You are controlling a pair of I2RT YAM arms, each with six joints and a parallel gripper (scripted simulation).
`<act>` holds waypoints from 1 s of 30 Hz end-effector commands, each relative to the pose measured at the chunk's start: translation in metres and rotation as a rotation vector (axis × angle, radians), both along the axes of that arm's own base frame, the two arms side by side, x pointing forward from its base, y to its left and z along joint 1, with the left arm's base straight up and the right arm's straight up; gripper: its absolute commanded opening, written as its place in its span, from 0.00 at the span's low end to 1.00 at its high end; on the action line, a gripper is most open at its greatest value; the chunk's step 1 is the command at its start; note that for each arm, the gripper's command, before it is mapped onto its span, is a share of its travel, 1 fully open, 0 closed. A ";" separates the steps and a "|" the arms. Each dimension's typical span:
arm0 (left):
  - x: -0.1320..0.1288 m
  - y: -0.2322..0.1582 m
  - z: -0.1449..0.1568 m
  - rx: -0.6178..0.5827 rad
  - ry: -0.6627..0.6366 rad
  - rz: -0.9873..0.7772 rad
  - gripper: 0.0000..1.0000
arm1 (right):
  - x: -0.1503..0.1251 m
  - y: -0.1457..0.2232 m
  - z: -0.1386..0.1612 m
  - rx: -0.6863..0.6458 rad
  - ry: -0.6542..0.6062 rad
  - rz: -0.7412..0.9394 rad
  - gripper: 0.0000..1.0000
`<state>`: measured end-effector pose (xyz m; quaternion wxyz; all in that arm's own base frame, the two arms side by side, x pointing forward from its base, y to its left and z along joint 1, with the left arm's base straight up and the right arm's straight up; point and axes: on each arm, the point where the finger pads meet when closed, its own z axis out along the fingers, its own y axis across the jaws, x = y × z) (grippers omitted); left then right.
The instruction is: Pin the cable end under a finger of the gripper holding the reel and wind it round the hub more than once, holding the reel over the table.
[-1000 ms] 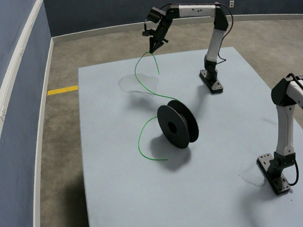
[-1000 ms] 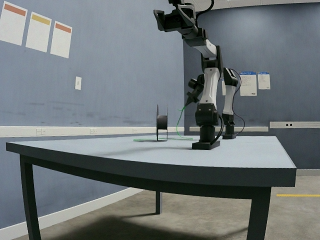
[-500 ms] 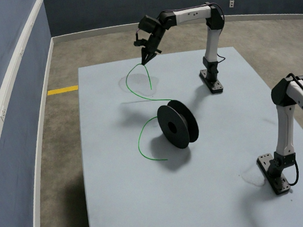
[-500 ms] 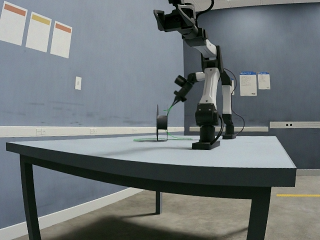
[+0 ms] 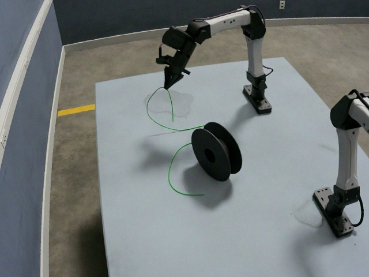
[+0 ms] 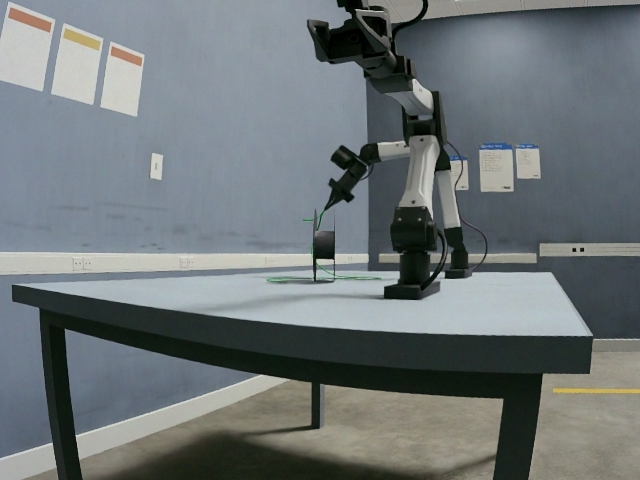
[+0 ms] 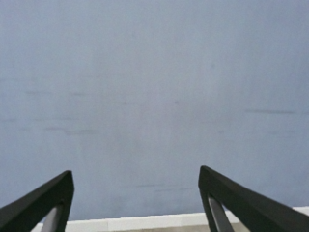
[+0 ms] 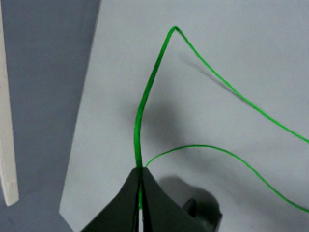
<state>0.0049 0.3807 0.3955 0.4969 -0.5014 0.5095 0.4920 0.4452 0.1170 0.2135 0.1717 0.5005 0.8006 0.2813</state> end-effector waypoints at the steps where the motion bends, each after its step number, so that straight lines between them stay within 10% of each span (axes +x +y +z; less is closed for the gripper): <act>1: -0.003 -0.004 0.004 0.026 -0.011 0.010 0.75 | 0.014 0.008 0.009 0.004 -0.032 -0.039 0.00; 30: -0.003 -0.004 0.004 0.026 -0.011 0.010 0.75 | -0.002 0.001 0.019 0.013 -0.054 -0.011 0.00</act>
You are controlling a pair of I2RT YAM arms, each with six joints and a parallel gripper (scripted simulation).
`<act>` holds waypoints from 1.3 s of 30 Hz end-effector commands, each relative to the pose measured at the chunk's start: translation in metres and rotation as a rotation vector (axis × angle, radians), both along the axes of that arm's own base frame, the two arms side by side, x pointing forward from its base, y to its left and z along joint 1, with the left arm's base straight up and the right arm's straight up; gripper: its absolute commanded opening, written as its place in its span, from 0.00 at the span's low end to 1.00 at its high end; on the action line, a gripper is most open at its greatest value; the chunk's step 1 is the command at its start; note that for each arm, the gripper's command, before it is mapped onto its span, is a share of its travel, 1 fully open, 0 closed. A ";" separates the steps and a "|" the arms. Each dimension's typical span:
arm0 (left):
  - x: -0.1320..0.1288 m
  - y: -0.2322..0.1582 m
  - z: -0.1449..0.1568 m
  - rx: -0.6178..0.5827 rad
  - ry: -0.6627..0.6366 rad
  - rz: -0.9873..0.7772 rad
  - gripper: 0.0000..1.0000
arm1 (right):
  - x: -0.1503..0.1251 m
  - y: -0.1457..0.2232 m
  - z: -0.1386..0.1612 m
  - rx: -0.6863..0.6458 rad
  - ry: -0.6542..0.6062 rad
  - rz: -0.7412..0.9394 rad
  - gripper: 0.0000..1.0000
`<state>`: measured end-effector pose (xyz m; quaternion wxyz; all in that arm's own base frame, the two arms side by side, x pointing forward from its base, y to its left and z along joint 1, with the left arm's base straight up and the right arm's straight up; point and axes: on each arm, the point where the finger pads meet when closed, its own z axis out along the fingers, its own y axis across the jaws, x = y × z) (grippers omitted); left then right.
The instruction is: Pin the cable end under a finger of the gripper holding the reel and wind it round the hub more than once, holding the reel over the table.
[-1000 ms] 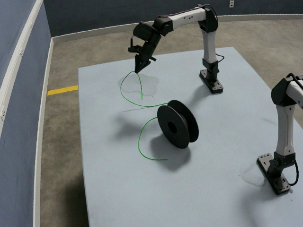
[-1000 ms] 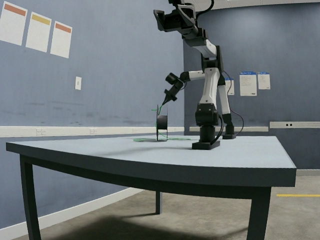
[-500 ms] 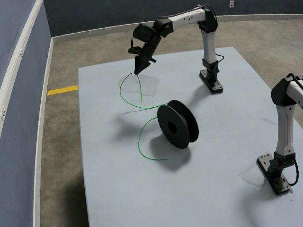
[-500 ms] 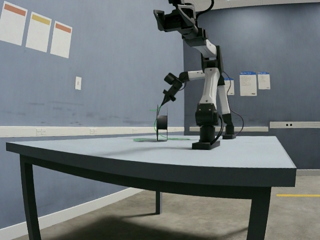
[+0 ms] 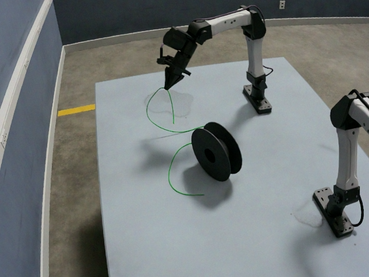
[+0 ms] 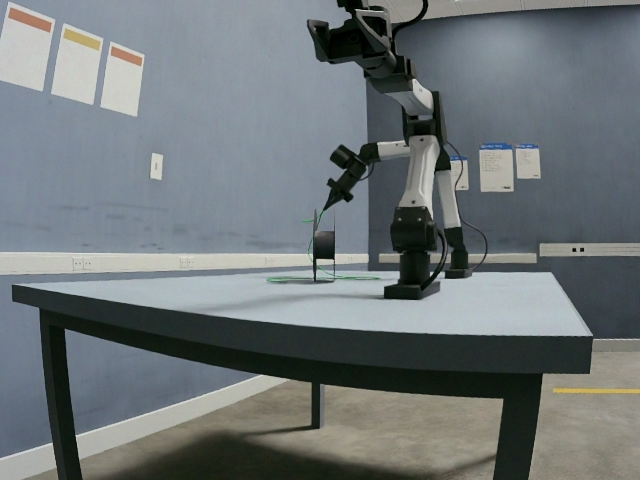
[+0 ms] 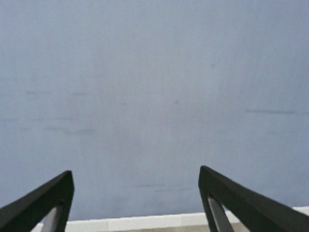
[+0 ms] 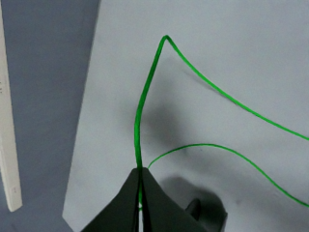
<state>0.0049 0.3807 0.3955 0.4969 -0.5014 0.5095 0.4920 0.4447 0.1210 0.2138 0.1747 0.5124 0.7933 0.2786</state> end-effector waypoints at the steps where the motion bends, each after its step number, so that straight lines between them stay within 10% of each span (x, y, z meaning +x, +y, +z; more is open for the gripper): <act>1: -0.003 -0.004 0.004 0.026 -0.011 0.010 0.75 | -0.003 -0.003 0.018 0.011 -0.052 0.029 0.00; 39: -0.003 -0.004 0.004 0.026 -0.011 0.010 0.75 | -0.002 -0.005 0.007 0.012 -0.033 0.348 0.00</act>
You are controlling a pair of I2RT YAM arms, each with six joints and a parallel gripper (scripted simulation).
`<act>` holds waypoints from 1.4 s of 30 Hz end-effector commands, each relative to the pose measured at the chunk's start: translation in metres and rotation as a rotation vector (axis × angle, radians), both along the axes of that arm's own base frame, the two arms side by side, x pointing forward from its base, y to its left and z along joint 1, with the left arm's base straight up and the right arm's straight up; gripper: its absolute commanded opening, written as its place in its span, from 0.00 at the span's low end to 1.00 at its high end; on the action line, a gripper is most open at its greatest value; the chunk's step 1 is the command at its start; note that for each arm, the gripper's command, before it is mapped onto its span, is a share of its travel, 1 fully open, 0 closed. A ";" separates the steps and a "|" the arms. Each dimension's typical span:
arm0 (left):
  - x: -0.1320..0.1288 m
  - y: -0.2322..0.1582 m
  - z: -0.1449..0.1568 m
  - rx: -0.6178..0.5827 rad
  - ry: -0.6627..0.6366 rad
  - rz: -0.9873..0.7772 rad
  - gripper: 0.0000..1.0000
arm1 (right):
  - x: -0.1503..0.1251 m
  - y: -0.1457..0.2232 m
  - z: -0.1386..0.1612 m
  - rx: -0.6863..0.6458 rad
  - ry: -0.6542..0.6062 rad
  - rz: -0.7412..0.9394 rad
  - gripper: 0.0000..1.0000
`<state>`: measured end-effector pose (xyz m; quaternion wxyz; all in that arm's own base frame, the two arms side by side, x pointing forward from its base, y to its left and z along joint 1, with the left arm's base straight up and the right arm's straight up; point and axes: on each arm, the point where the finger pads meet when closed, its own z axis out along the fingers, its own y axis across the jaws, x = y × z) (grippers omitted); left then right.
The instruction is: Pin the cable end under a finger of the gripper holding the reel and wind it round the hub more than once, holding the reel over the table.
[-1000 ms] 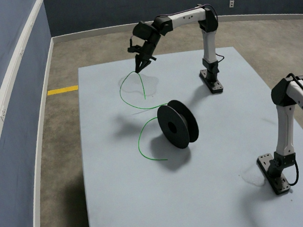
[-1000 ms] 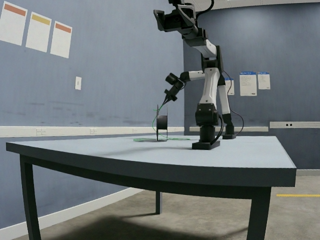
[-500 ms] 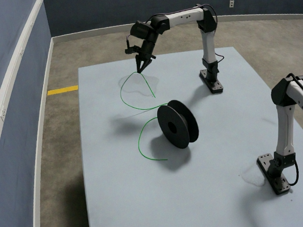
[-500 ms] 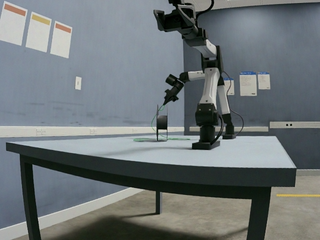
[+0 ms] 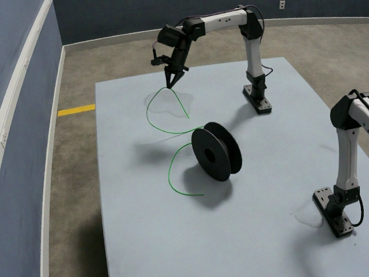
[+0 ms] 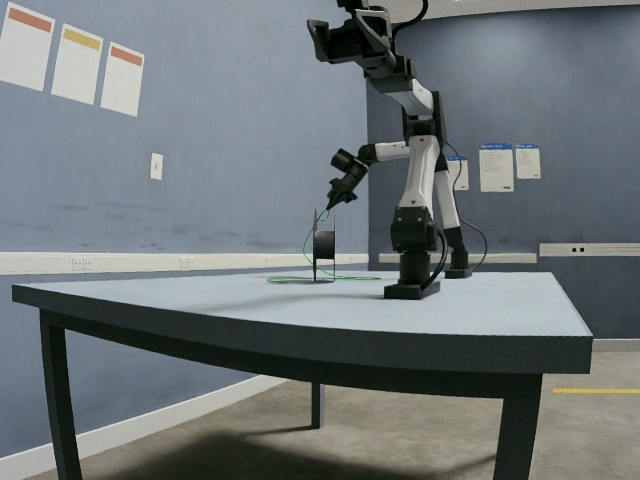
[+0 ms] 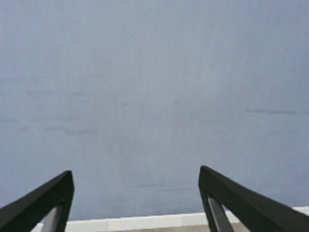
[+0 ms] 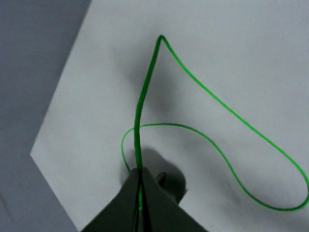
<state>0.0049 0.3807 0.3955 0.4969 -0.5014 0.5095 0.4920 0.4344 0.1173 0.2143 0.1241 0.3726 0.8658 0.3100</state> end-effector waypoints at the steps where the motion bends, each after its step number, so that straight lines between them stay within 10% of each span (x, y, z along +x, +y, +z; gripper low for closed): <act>1: -0.003 -0.004 0.004 0.026 -0.011 0.010 0.75 | 0.008 0.000 0.006 0.004 -0.026 0.015 0.00; 42: -0.003 -0.004 0.004 0.026 -0.011 0.010 0.75 | 0.024 0.009 0.010 0.003 -0.047 0.138 0.00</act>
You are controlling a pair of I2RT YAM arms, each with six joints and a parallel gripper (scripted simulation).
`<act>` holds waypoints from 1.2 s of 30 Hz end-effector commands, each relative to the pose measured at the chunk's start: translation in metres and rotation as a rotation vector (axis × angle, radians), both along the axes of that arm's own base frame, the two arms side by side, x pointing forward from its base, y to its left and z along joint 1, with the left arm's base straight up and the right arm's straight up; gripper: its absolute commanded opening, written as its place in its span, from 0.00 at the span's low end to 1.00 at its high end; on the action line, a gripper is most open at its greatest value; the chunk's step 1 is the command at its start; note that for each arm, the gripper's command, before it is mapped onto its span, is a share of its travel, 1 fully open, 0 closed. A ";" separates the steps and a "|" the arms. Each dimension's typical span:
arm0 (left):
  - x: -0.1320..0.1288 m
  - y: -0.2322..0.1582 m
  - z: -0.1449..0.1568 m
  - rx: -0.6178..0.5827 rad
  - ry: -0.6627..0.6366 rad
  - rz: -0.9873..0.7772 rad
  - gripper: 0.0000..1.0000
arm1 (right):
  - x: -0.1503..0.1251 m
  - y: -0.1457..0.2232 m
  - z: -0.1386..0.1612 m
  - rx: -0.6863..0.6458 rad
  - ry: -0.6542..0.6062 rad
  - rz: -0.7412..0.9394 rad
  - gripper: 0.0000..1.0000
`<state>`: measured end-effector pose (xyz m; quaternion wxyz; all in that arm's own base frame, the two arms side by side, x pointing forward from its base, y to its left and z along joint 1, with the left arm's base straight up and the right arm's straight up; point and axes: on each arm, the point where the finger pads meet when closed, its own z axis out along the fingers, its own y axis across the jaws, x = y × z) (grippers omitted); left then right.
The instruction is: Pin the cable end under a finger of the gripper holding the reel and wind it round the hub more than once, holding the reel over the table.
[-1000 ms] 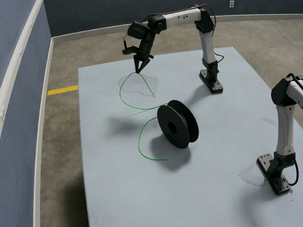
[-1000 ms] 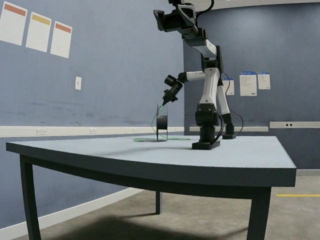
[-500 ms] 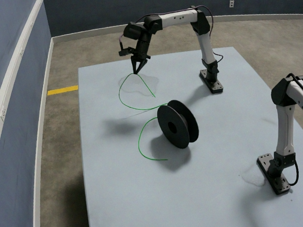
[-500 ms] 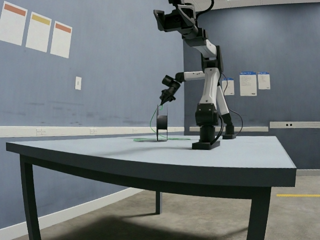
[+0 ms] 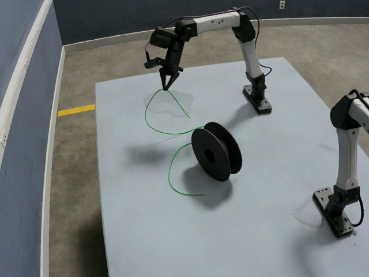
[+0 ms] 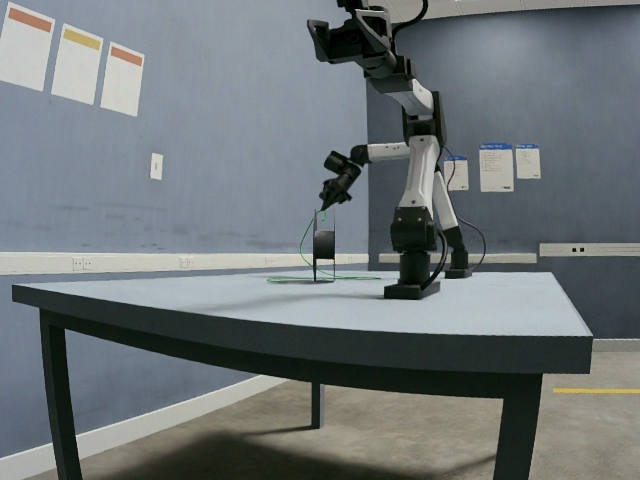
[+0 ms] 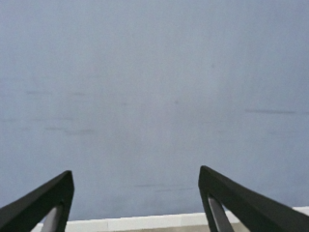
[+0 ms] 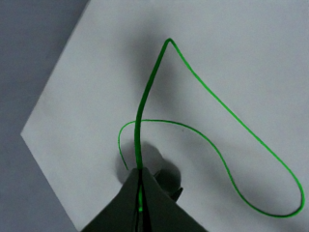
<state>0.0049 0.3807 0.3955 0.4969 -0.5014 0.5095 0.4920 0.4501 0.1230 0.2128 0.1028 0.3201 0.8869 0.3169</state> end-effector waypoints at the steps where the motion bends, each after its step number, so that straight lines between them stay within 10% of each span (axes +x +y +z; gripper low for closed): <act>1: -0.003 -0.004 0.004 0.026 -0.011 0.010 0.75 | 0.009 0.004 0.012 0.004 -0.054 0.018 0.00; 36: -0.003 -0.004 0.004 0.026 -0.011 0.010 0.75 | 0.011 0.002 0.008 -0.001 -0.046 0.007 0.00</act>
